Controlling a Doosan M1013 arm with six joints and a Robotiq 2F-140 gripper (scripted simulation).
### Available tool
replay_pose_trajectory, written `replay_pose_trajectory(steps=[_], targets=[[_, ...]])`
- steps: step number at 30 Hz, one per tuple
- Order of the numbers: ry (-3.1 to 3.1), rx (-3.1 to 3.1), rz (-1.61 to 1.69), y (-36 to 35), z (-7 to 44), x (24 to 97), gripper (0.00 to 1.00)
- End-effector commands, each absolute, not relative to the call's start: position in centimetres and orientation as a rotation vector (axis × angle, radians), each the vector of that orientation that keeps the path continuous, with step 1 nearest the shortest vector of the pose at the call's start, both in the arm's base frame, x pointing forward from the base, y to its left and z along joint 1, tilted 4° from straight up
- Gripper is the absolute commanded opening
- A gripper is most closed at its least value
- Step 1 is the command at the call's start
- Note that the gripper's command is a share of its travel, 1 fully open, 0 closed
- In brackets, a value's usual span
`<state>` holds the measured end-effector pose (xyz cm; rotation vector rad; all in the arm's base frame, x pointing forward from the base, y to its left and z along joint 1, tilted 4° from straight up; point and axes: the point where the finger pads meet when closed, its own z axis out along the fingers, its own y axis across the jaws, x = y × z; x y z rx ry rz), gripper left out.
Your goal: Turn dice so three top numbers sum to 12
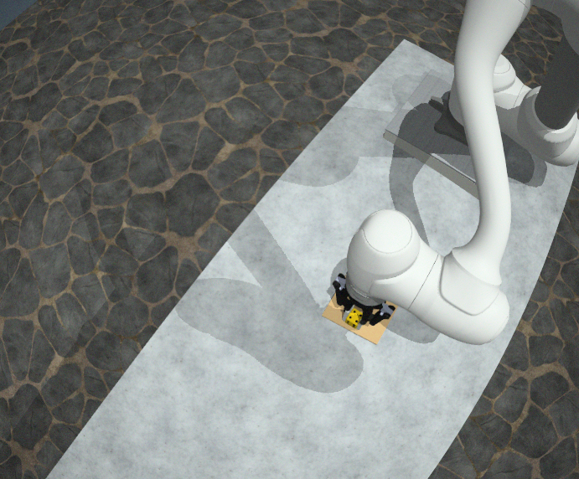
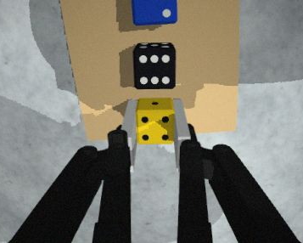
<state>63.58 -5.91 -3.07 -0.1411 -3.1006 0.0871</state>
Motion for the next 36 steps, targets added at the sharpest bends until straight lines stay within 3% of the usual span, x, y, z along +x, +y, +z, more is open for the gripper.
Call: replay_pose_trajectory(steps=[1,21,36], targets=[[-3.101,-0.141,0.087,-5.91,-3.06,63.58,0.16],[-3.101,-0.141,0.087,-5.91,-3.06,63.58,0.28],[-3.101,-0.141,0.087,-5.89,-2.77,63.59,0.28]])
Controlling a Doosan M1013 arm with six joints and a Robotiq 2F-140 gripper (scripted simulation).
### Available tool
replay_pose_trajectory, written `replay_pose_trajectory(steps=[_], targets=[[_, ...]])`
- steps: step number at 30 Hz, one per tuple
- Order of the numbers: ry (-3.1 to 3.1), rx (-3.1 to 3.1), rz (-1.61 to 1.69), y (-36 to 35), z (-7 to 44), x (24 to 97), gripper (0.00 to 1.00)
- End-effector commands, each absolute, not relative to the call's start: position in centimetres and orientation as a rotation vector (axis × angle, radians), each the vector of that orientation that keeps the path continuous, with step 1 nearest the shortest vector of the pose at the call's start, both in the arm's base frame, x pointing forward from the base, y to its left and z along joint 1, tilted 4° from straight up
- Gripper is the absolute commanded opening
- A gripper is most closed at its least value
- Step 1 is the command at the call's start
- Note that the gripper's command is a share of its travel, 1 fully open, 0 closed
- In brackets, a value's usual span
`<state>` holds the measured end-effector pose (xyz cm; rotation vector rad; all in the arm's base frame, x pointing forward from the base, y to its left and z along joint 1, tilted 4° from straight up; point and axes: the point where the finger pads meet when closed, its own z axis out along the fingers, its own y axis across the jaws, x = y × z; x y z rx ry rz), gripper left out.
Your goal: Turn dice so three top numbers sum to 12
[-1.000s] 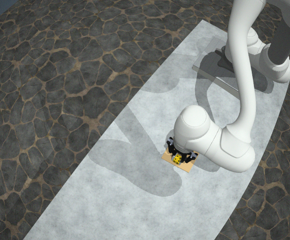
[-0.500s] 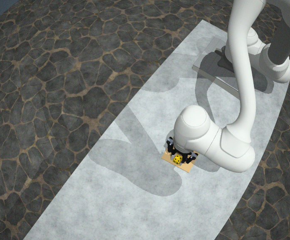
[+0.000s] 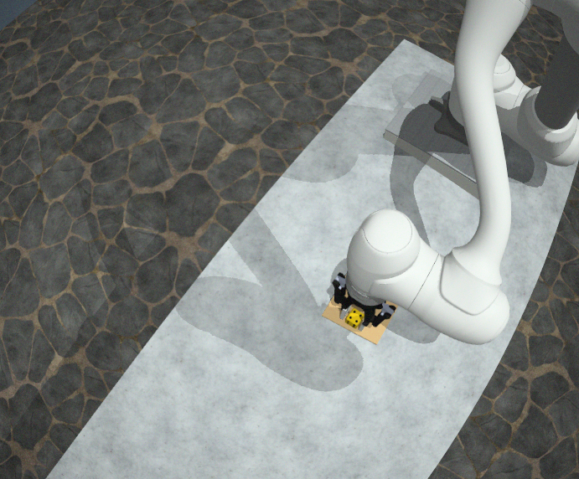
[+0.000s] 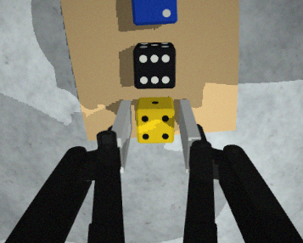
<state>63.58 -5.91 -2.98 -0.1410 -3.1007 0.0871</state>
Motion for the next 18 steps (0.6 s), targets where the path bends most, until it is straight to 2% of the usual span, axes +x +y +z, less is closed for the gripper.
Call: replay_pose_trajectory(steps=[1,18], targets=[[-3.101,-0.141,0.087,-5.9,-2.6,63.6,0.28],[-3.101,-0.141,0.087,-5.5,4.3,63.9,0.28]])
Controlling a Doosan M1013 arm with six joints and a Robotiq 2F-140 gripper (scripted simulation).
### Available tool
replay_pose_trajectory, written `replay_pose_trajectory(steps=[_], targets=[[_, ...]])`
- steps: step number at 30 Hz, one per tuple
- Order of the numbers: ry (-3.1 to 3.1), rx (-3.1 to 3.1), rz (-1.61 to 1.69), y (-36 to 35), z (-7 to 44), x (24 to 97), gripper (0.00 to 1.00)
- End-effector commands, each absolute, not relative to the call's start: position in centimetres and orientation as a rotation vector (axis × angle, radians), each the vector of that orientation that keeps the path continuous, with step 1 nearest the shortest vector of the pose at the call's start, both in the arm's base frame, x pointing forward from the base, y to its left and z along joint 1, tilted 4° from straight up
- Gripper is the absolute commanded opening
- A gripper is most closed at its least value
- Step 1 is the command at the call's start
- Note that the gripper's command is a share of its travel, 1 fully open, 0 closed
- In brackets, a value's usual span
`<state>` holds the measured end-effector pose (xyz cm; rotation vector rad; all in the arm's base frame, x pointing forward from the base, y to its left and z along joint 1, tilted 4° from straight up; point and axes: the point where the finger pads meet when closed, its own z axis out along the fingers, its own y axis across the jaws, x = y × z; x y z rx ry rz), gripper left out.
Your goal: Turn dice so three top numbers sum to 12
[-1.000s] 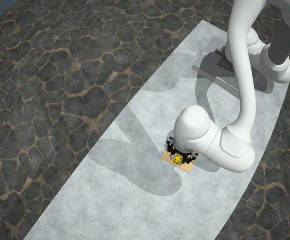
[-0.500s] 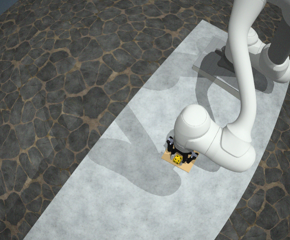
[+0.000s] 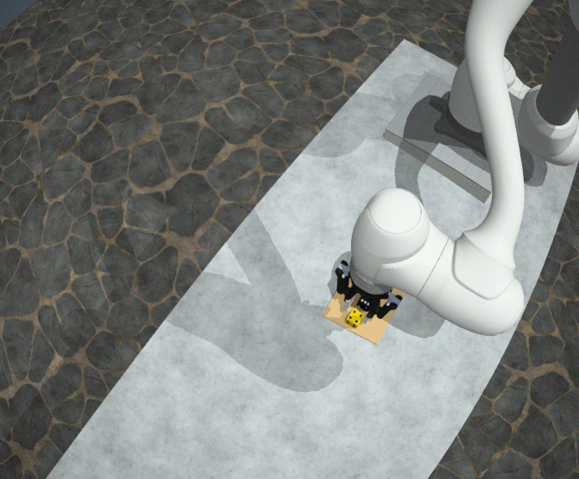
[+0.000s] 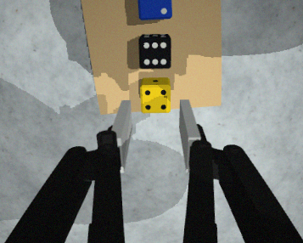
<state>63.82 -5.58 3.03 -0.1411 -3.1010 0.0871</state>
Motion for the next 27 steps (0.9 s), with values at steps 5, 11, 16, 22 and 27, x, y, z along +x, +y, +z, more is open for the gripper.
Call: replay_pose_trajectory(steps=[5,11,16,22,27], targets=[[-3.101,-0.141,0.087,-5.4,5.7,63.9,0.28],[-3.101,-0.141,0.087,-5.4,5.9,63.9,0.28],[-3.101,-0.141,0.087,-5.4,5.9,63.9,1.00],[-3.101,-0.141,0.087,-5.4,5.9,63.9,1.00],[-3.101,-0.141,0.087,-5.4,5.9,63.9,1.00]])
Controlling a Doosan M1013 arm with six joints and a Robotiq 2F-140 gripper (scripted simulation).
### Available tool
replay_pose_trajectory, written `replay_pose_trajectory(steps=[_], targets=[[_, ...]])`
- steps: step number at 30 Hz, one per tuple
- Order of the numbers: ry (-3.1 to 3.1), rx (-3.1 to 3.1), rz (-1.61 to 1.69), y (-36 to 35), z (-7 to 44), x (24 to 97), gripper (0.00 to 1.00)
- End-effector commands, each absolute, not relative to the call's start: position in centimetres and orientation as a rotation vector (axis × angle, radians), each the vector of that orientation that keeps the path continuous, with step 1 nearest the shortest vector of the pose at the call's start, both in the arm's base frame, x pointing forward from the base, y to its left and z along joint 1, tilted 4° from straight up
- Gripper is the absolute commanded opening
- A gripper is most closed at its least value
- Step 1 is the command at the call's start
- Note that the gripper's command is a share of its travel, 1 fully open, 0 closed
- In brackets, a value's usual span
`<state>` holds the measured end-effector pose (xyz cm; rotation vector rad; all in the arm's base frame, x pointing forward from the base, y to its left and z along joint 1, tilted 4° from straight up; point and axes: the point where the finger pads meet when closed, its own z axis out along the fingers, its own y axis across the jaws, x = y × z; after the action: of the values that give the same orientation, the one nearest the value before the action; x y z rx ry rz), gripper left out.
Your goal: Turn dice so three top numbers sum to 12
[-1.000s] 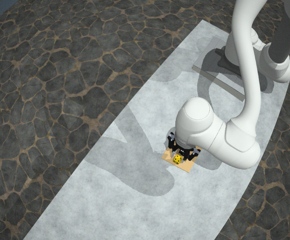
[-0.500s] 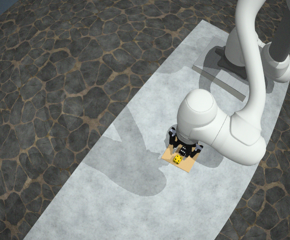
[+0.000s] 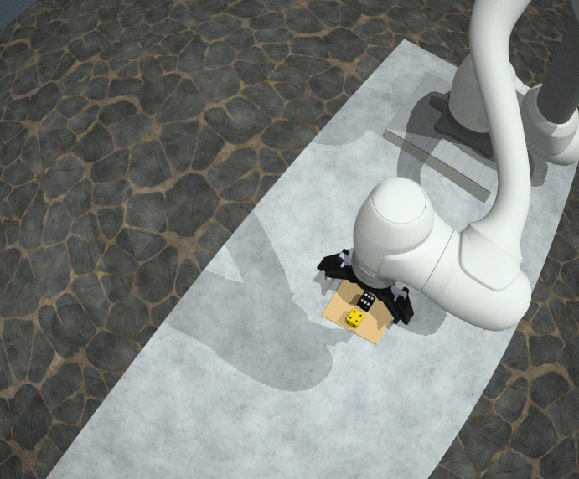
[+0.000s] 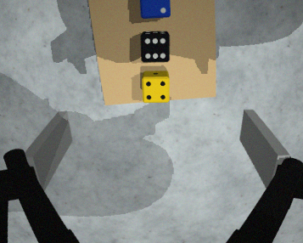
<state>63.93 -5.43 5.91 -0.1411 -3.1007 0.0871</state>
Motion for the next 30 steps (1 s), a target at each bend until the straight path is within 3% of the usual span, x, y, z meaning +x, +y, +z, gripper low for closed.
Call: replay_pose_trajectory(steps=[1,16,30], targets=[[-3.101,-0.141,0.087,-5.4,5.9,63.9,1.00],[-3.101,-0.141,0.087,-5.3,7.3,64.0,1.00],[-3.101,-0.141,0.087,-5.1,12.6,64.2,1.00]])
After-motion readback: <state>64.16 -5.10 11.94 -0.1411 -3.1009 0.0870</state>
